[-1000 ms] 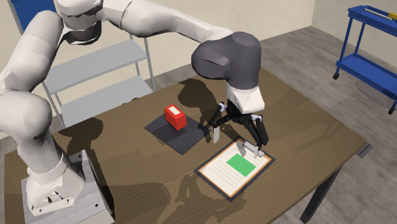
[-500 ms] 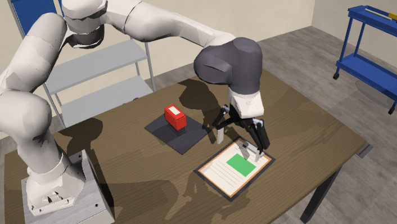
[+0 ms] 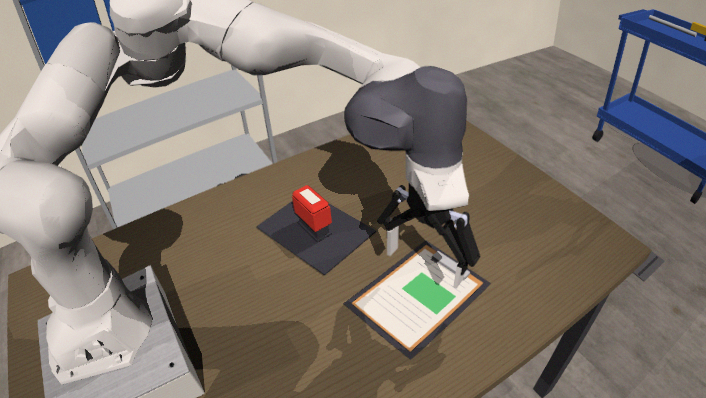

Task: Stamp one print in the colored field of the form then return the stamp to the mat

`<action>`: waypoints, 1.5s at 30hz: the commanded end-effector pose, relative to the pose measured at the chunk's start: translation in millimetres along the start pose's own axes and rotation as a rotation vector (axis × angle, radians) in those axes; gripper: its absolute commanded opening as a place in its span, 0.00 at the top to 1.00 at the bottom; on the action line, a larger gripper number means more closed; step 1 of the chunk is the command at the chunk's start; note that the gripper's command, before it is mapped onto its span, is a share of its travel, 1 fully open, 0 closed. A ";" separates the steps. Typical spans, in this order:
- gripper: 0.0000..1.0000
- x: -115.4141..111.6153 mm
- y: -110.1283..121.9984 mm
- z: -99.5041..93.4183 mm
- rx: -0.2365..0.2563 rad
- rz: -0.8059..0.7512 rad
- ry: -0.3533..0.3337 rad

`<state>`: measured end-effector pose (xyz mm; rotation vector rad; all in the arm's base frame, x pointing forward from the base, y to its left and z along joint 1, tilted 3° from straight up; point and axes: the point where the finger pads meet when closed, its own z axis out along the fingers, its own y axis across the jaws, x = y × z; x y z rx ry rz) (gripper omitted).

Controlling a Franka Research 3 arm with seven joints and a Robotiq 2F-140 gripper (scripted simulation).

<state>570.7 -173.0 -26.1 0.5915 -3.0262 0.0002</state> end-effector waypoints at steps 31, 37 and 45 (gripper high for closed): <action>0.00 -7.4 1.1 -80.9 0.006 -0.403 0.002; 0.00 -1.6 -1.6 -128.5 0.026 -0.626 -0.013; 0.50 -1.7 0.2 -128.4 0.013 -0.847 -0.010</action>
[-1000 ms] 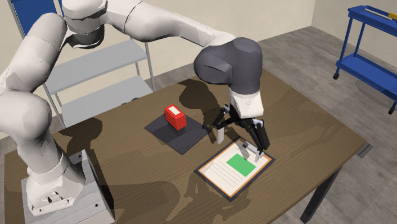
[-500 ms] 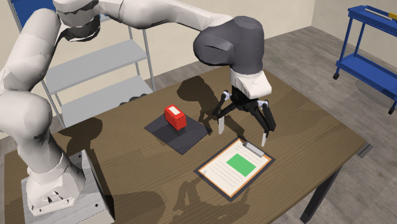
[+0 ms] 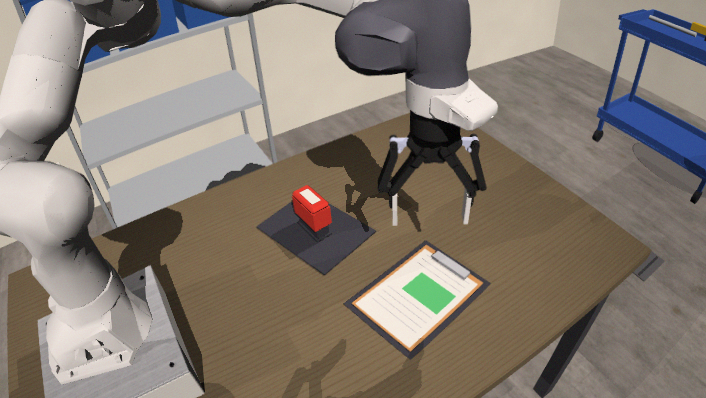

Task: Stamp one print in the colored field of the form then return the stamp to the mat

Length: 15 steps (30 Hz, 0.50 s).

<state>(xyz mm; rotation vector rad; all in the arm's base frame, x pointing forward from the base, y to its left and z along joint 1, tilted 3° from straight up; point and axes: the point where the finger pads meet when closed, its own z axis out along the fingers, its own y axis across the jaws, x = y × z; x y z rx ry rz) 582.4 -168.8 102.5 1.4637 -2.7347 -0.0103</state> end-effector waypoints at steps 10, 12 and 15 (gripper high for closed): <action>0.50 -16.7 27.7 5.9 -0.022 -0.534 0.005; 0.50 -26.3 40.4 8.4 -0.022 -0.595 0.004; 0.50 -44.0 63.7 13.1 -0.017 -0.693 0.004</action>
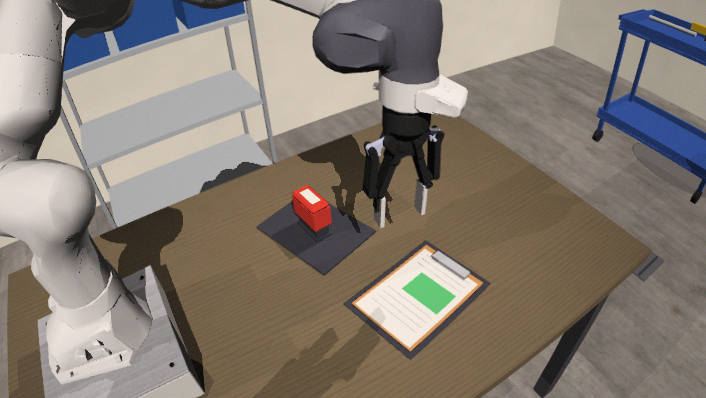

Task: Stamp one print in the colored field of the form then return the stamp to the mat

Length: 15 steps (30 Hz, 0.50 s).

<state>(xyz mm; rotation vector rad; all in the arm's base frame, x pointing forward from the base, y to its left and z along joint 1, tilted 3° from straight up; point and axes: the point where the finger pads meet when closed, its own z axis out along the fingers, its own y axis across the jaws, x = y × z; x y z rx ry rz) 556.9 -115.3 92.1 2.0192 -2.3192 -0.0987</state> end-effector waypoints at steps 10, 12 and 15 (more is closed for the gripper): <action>0.50 -103.1 48.6 21.4 0.037 -0.251 0.018; 0.50 -125.1 59.7 26.2 0.037 -0.251 0.018; 0.50 -155.9 75.1 32.9 0.037 -0.251 0.018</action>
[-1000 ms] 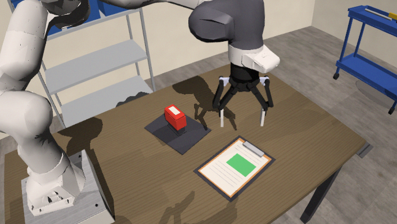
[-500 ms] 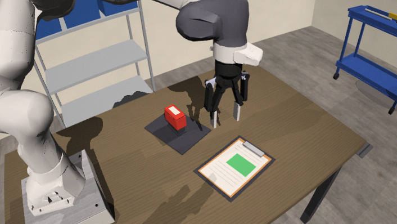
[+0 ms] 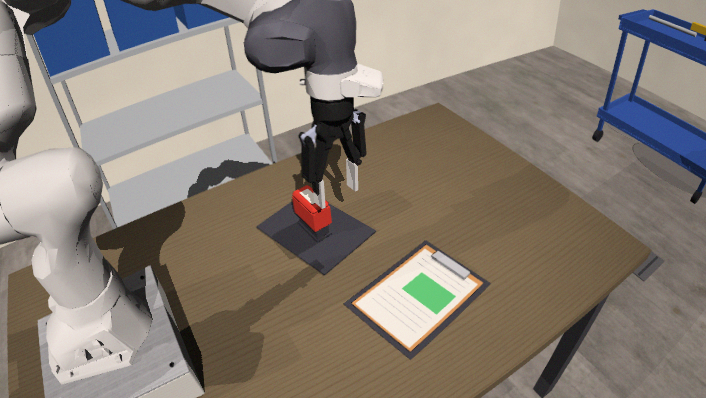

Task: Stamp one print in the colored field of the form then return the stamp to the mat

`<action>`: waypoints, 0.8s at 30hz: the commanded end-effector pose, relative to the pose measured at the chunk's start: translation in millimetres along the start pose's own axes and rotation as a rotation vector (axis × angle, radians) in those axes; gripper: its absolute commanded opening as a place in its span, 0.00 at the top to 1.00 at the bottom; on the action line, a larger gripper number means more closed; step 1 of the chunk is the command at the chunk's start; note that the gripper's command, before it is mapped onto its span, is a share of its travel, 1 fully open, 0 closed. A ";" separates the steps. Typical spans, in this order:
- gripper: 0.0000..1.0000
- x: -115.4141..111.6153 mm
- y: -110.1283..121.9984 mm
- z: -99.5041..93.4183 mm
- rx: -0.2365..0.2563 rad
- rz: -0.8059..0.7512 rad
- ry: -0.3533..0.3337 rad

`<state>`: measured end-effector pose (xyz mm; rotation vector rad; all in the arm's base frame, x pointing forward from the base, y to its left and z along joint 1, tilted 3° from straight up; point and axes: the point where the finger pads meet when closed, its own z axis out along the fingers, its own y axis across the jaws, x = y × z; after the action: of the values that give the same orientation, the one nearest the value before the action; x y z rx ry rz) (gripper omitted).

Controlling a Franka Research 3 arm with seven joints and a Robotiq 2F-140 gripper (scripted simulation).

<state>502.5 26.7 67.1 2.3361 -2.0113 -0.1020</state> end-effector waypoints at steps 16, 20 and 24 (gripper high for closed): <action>0.50 -89.6 9.6 14.9 0.031 0.036 0.017; 0.50 -89.6 9.6 14.9 0.031 0.036 0.017; 0.50 -89.6 9.6 14.9 0.031 0.036 0.017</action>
<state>478.7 113.7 54.3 2.3326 -2.0332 -0.0495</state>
